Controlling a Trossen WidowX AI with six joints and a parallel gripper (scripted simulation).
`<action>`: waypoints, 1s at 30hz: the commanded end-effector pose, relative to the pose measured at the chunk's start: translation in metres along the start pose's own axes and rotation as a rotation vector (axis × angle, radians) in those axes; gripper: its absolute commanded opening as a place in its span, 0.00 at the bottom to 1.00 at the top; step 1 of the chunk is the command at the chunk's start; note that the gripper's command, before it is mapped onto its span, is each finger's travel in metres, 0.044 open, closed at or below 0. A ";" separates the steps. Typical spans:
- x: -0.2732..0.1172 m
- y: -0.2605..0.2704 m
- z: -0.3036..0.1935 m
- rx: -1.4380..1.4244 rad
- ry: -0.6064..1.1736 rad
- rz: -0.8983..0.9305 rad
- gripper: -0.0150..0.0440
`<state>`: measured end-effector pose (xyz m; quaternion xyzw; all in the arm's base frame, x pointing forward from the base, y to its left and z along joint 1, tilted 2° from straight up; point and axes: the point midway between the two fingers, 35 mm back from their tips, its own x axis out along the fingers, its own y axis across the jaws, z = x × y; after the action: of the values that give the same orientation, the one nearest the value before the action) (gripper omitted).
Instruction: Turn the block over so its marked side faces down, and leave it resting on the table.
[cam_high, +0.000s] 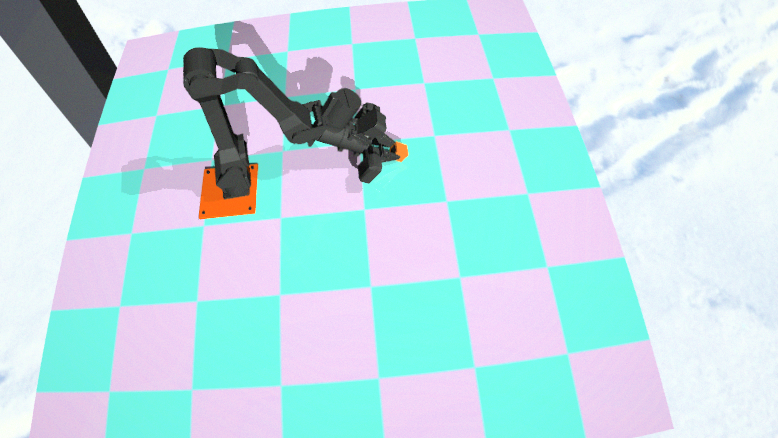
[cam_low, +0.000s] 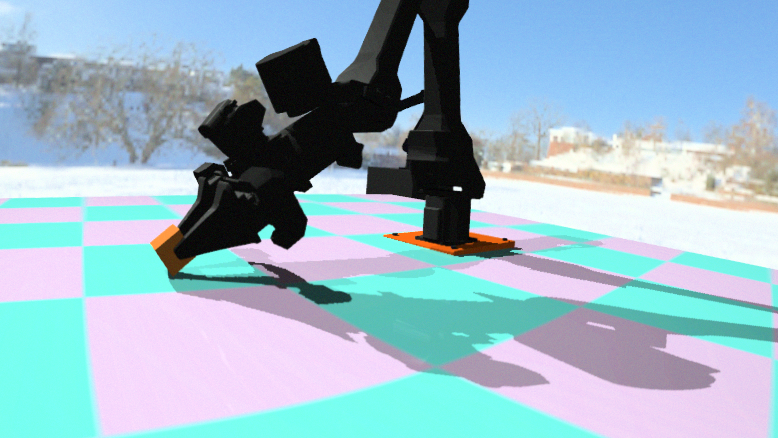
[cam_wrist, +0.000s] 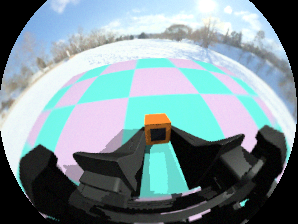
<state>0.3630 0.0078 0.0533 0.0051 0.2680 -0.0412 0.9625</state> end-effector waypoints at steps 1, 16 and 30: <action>-0.005 -0.001 -0.005 -0.006 -0.050 -0.004 0.25; -0.008 -0.002 -0.005 -0.005 -0.099 -0.005 0.25; -0.008 -0.002 -0.005 -0.005 -0.099 -0.005 0.65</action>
<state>0.3535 0.0071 0.0530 0.0035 0.2203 -0.0420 0.9745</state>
